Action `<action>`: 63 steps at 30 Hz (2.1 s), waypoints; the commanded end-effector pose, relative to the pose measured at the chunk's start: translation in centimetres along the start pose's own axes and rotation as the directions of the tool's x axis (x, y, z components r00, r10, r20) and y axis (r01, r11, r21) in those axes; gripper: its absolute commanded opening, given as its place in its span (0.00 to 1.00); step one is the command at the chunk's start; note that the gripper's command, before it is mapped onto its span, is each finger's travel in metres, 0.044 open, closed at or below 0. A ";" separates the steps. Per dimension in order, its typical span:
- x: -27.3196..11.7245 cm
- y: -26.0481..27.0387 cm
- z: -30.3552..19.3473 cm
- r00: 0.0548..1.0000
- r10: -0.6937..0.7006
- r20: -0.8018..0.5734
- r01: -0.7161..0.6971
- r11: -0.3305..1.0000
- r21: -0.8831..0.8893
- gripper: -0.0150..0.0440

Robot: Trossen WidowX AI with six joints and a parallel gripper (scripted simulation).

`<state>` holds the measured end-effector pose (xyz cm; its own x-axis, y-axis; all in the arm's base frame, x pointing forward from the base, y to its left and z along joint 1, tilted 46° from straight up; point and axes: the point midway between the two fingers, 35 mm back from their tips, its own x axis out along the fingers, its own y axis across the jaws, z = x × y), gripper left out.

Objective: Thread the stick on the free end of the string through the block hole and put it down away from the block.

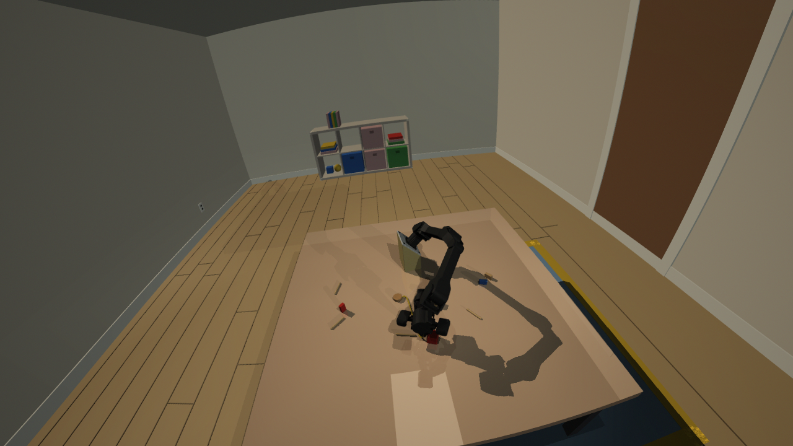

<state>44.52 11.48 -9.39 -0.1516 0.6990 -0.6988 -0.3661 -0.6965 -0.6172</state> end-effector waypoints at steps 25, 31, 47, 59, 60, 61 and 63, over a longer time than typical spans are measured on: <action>0.2 -0.3 2.1 1.000 -0.002 0.007 0.002 1.000 0.003 0.25; 0.2 -0.4 2.7 1.000 -0.002 0.008 0.002 1.000 0.003 0.25; 0.2 -0.4 4.5 1.000 -0.002 0.009 0.002 1.000 0.004 0.25; 0.2 -0.4 5.9 1.000 -0.002 0.009 0.002 1.000 0.005 0.25; 0.2 -0.4 6.0 1.000 -0.002 0.009 0.002 1.000 0.005 0.25; 0.2 -0.4 6.1 1.000 -0.002 0.009 0.002 1.000 0.005 0.25; 0.2 -0.4 6.4 1.000 -0.002 0.009 0.002 1.000 0.005 0.25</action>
<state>39.24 12.86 -7.08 -0.1570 0.7003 -0.6964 -0.3652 -0.6963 -0.6179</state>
